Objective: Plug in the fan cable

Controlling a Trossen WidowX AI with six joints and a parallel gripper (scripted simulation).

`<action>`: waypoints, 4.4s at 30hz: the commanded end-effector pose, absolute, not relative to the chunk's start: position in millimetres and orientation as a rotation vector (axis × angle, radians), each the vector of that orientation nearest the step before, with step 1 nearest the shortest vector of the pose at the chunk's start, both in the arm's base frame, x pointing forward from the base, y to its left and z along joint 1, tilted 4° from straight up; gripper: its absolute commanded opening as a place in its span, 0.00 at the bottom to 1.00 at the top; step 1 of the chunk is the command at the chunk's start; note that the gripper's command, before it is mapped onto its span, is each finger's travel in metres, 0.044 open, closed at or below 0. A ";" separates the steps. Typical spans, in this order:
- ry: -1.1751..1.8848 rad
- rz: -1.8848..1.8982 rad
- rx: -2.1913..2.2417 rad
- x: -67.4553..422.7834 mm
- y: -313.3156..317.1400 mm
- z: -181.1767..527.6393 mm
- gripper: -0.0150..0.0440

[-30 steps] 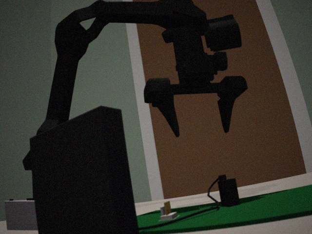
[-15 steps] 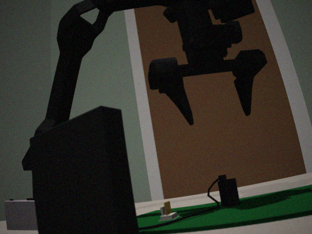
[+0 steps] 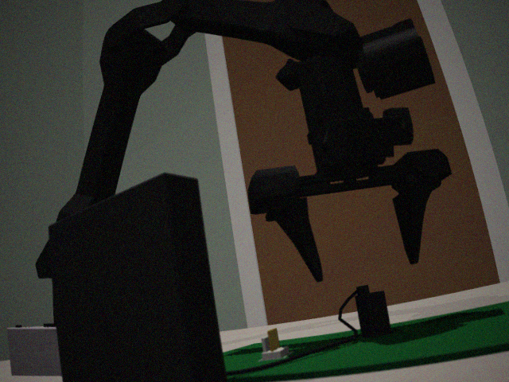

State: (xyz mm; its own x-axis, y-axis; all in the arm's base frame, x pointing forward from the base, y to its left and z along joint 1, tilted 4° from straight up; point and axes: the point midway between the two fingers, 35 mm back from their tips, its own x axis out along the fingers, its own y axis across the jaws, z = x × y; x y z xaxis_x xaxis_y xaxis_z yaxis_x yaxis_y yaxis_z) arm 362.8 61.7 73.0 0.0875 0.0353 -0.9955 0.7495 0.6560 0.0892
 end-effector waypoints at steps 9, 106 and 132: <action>1.405 -0.600 0.714 364.4 63.4 52.6 1.00; 1.396 0.594 -0.590 322.4 22.1 73.0 0.25; 1.077 1.235 -1.297 298.0 4.1 68.2 0.25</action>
State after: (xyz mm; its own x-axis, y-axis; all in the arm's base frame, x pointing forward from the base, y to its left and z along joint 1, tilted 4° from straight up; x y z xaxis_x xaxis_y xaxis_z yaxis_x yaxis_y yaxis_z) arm 300.1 6.0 66.6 0.0694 0.0302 -0.9971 -0.9976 0.0054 -0.0693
